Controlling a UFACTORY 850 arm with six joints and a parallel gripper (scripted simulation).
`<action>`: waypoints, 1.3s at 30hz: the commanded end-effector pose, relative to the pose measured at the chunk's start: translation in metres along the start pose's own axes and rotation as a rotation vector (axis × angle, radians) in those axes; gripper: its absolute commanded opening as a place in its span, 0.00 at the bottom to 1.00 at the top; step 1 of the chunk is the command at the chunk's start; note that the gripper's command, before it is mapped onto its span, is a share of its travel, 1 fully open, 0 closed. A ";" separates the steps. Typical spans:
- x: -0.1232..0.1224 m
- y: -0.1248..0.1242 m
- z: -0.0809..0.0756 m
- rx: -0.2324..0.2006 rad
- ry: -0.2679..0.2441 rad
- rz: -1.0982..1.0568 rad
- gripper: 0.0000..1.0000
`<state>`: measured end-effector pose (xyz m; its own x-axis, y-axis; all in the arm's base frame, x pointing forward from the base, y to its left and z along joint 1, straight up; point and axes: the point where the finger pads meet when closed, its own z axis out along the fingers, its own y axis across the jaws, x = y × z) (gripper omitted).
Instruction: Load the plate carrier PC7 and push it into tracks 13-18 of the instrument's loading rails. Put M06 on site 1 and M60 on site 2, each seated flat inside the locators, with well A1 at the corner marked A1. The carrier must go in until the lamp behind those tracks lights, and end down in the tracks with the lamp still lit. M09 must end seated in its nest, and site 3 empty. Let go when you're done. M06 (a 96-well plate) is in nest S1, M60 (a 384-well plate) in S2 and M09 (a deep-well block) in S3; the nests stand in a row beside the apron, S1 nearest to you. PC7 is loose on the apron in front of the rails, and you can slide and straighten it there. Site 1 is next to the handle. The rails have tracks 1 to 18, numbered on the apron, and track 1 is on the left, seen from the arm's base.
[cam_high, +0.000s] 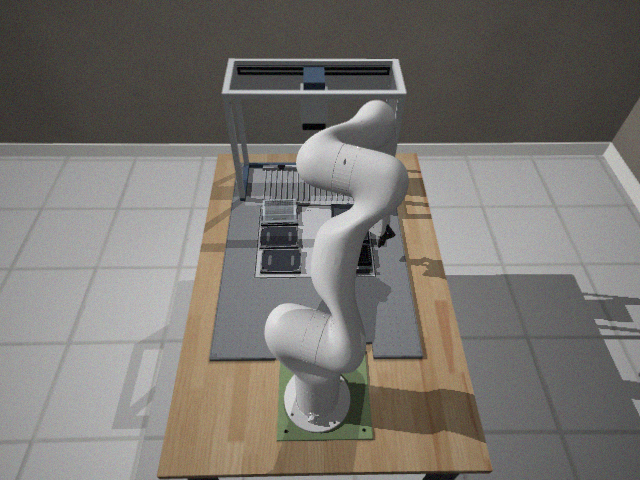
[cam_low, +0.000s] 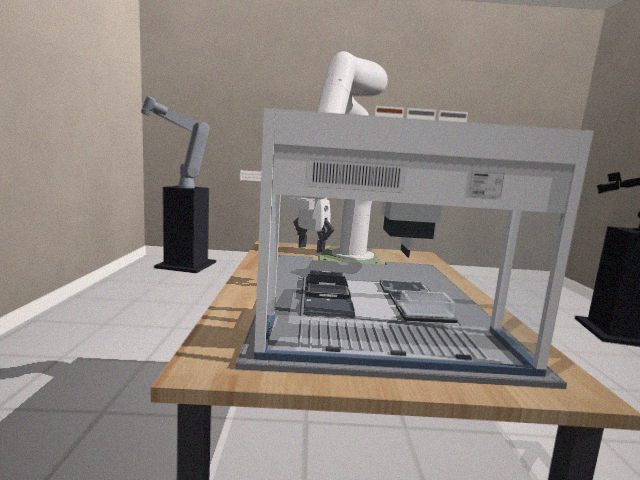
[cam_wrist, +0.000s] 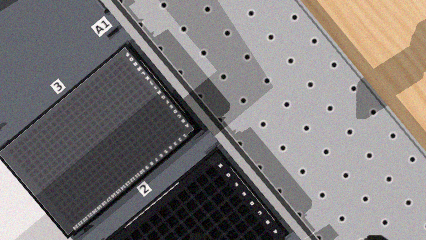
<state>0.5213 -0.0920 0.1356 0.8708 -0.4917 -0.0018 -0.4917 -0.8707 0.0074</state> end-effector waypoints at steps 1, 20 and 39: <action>-0.019 0.002 -0.001 0.012 0.002 -0.137 0.82; -0.099 0.012 -0.001 0.011 0.005 -0.704 0.82; -0.099 0.012 0.007 0.011 0.005 -0.708 0.82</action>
<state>0.4281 -0.0542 0.1319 0.9813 0.1926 0.0001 0.1926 -0.9813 -0.0047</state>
